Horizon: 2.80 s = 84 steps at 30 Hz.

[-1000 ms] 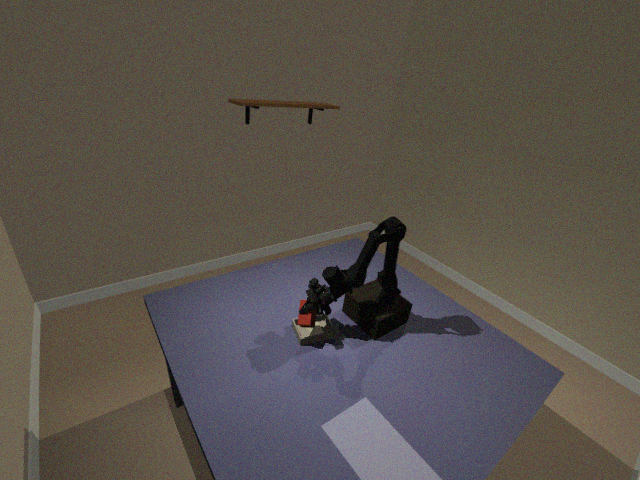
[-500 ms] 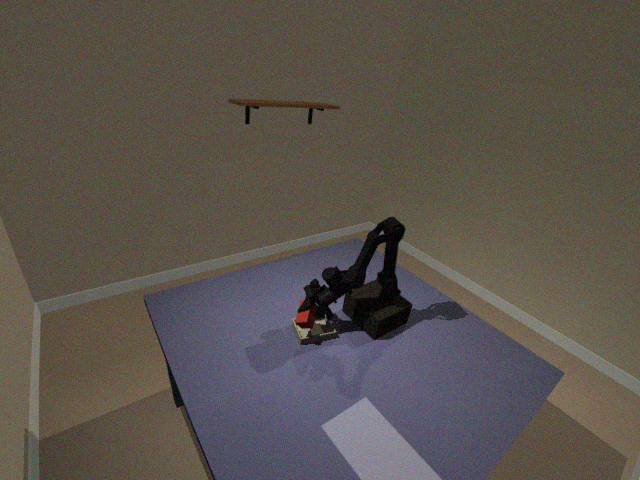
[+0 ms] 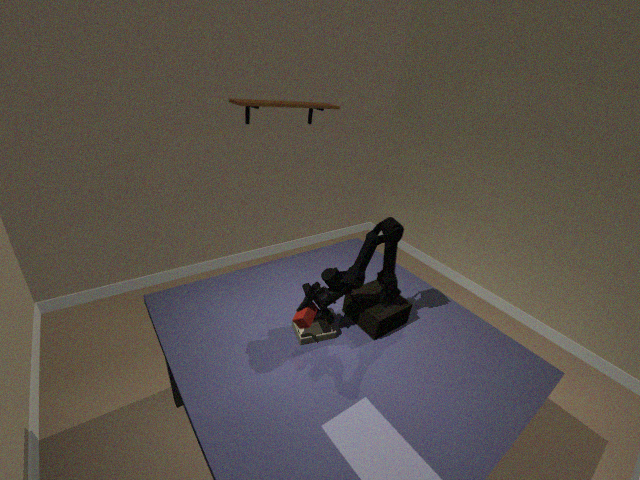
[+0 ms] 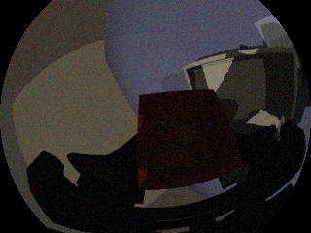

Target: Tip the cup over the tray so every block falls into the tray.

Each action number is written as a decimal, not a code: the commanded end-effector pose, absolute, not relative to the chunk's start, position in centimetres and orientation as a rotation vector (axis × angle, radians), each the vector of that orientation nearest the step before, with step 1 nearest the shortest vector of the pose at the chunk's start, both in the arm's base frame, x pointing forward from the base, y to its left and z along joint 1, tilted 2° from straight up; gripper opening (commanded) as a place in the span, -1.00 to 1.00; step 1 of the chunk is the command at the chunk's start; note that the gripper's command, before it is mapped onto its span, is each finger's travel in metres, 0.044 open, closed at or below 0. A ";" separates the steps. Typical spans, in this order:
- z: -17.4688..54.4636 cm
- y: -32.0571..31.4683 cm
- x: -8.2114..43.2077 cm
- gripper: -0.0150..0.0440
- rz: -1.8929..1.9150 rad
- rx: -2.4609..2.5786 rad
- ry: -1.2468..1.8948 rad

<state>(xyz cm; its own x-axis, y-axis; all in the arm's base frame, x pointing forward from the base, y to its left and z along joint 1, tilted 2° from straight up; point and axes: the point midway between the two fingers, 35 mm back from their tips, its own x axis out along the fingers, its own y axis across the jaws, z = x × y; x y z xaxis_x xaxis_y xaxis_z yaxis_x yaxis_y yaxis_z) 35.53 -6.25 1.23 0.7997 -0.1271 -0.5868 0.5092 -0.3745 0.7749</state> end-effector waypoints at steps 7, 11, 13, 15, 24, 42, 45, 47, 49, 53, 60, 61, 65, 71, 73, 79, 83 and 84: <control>1.0 -6.3 35.7 -0.49 -0.746 2.035 0.220; 0.9 -6.3 35.7 -0.49 -0.767 2.118 0.190; 0.9 -6.3 35.7 -0.49 -0.778 2.159 0.175; 0.8 -6.3 35.8 -0.49 -0.788 2.200 0.159; 0.7 -6.3 35.9 -0.49 -0.834 2.385 0.085; 0.3 -6.3 36.0 -0.49 -0.919 2.749 -0.088; 0.2 -6.3 36.1 -0.49 -0.933 2.809 -0.120; 0.2 -6.3 36.1 -0.49 -0.941 2.849 -0.142; 0.1 -6.3 36.1 -0.49 -0.950 2.888 -0.165; 0.1 -6.3 36.1 -0.49 -0.963 2.954 -0.204; 0.0 -6.3 36.2 -0.49 -0.948 2.961 -0.207; 0.0 -6.3 36.2 -0.49 -0.937 2.964 -0.208; 0.0 -6.3 36.3 -0.49 -0.893 2.974 -0.212; -0.1 -6.3 36.3 -0.49 -0.827 2.988 -0.217; 0.0 -6.3 36.3 -0.49 -0.805 2.993 -0.219; 0.0 -6.3 36.2 -0.49 -0.739 3.005 -0.224; 0.1 -6.3 36.1 -0.49 -0.695 3.012 -0.228; 0.2 -6.3 36.1 -0.49 -0.684 3.014 -0.229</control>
